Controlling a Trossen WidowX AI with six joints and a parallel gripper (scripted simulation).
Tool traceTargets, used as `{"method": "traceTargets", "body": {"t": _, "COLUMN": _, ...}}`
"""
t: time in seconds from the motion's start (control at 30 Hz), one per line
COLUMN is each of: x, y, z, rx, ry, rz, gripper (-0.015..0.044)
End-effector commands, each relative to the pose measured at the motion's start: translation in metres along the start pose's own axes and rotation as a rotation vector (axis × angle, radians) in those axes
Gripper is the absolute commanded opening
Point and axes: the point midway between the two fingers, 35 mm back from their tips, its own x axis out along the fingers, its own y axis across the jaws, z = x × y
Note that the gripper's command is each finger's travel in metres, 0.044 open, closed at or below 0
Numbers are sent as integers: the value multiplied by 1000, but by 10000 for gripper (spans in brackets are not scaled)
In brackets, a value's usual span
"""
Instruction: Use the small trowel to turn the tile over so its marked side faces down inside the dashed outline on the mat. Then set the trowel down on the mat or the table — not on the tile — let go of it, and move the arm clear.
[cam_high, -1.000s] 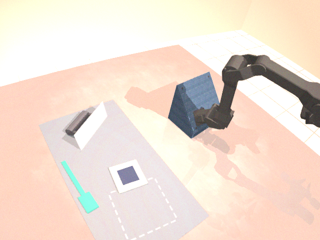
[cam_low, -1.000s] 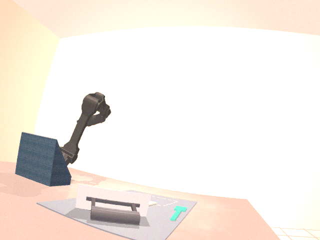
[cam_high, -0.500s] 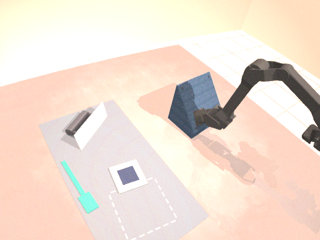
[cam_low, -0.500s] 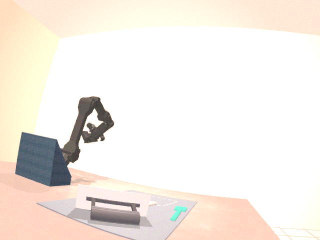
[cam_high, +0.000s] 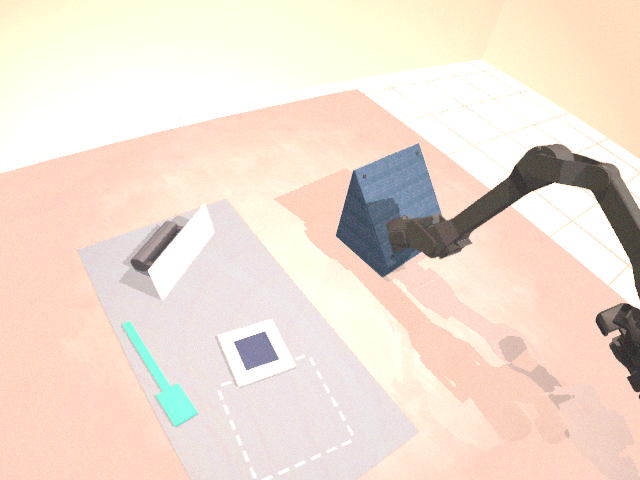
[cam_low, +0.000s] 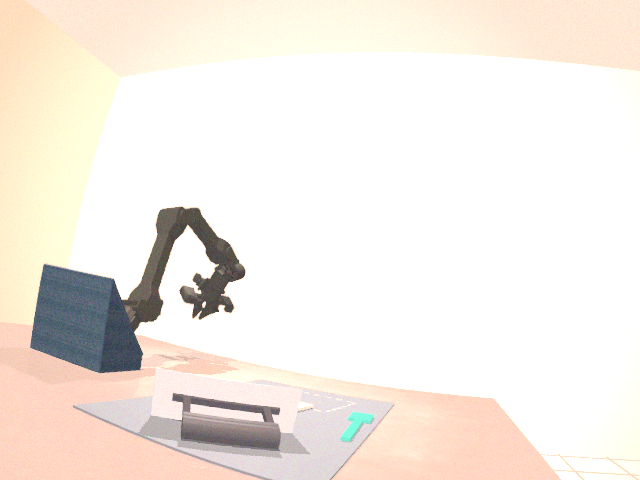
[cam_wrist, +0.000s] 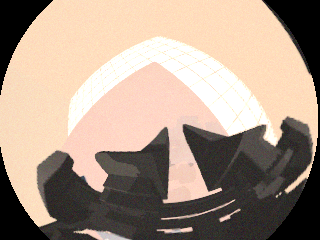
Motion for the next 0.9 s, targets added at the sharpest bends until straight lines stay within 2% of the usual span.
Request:
{"method": "traceTargets", "body": {"t": 0.0, "x": 0, "y": -17, "z": -24, "rx": 90, "ry": 72, "rz": -39, "gripper": 100}}
{"method": "traceTargets", "body": {"t": 0.43, "x": -14, "y": -64, "z": -100, "rx": 319, "ry": 228, "rz": -168, "gripper": 100}}
{"method": "traceTargets", "body": {"t": 0.87, "x": -52, "y": -100, "z": -210, "rx": 675, "ry": 412, "rz": -296, "gripper": 100}}
